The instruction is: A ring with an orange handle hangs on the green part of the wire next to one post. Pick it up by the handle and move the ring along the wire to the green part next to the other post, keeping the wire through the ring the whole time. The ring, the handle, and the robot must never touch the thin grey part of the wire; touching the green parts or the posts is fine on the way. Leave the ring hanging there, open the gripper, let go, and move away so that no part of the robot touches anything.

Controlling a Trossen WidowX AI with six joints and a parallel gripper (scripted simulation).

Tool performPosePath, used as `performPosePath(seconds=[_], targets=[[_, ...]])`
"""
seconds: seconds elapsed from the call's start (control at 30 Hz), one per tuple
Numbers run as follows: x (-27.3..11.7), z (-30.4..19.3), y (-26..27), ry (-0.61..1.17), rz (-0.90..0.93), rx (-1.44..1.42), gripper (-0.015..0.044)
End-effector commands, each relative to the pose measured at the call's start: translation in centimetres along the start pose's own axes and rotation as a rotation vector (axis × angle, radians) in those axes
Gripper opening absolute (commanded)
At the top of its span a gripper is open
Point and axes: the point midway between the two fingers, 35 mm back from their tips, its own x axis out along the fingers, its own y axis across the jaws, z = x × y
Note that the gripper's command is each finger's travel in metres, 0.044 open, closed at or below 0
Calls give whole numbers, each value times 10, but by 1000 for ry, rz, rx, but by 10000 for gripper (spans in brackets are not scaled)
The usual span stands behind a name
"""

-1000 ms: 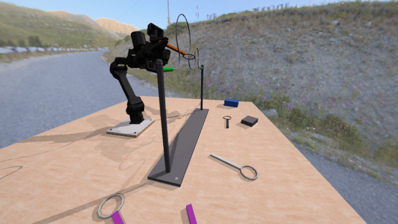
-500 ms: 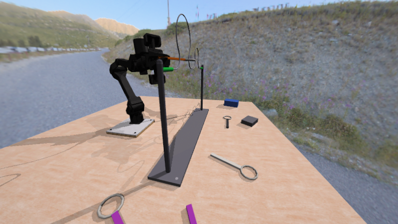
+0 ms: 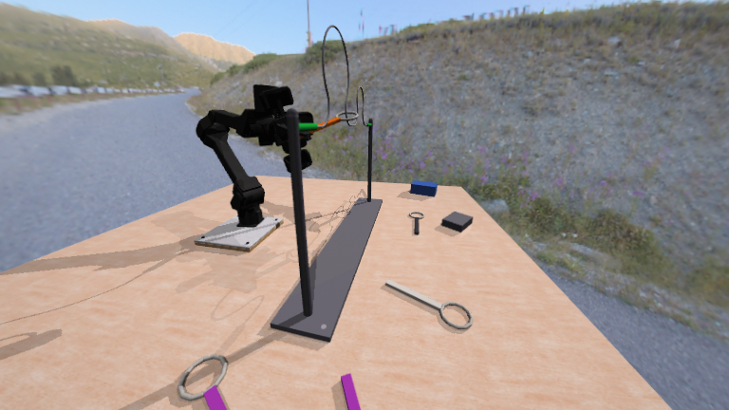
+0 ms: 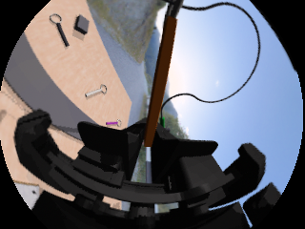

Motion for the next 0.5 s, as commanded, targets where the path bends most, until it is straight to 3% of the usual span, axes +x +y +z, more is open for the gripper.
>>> performPosePath(seconds=[0.0, 0.47], targets=[[-4, 1, 14, 12, 43, 93, -150], [-18, 14, 65, 50, 218, 398, -150]])
